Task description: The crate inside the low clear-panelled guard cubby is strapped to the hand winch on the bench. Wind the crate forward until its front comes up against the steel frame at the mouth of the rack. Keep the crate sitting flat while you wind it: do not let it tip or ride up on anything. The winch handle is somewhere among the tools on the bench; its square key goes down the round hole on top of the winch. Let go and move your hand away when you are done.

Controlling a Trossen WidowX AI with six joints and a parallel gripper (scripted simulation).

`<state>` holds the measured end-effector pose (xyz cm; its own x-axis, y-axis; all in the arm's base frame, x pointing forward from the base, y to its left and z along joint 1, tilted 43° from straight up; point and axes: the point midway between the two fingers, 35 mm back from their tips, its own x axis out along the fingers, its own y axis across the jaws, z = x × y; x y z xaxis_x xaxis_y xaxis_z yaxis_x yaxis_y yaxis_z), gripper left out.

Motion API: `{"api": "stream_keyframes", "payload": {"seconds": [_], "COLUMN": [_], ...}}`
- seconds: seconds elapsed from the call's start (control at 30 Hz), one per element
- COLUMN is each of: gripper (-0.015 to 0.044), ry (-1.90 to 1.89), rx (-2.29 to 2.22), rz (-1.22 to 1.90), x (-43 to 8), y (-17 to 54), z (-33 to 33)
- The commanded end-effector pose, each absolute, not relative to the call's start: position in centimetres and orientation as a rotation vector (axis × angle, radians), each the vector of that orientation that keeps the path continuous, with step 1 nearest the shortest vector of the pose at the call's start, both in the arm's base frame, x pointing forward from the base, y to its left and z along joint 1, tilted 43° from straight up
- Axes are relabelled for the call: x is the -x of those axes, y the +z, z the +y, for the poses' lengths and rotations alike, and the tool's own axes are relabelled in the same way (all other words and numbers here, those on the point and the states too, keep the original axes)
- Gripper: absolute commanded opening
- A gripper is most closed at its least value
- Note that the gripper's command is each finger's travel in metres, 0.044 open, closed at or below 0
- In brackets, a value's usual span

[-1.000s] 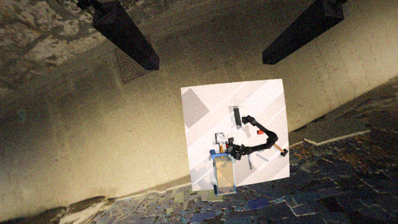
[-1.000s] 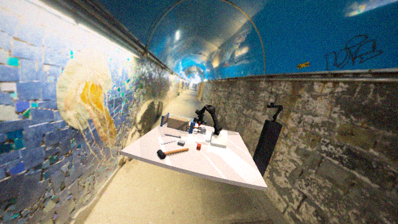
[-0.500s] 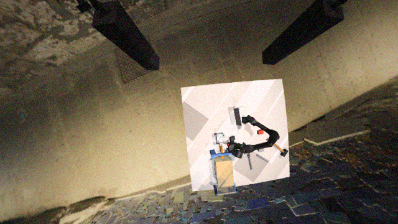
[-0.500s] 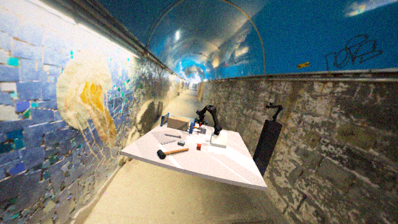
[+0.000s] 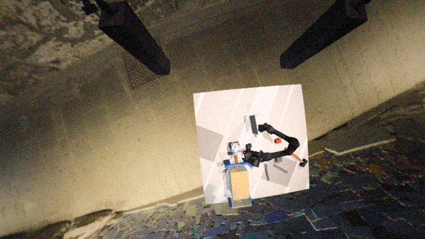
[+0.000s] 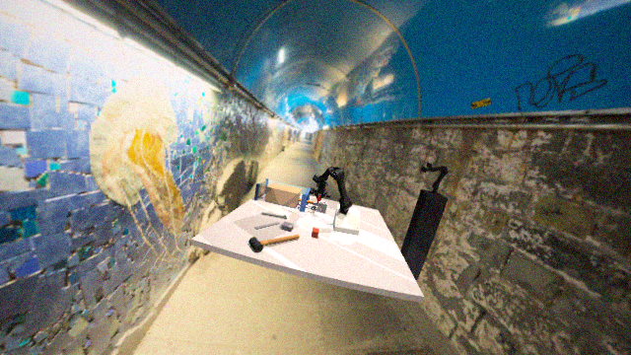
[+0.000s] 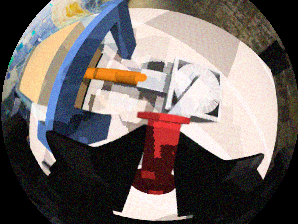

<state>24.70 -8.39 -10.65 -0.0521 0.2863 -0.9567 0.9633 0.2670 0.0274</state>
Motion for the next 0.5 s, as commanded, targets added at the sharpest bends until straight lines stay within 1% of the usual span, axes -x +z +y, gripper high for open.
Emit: {"api": "stream_keyframes", "payload": {"seconds": [0.0,0.47], "gripper": [0.0000,0.0000], "ry": [-0.866,-0.867], "rx": [-1.199,-1.199], "rz": [1.569,1.570], "x": [-23.5,-21.9], "y": [-10.4,-10.1], "z": [-8.1,-8.1]}}
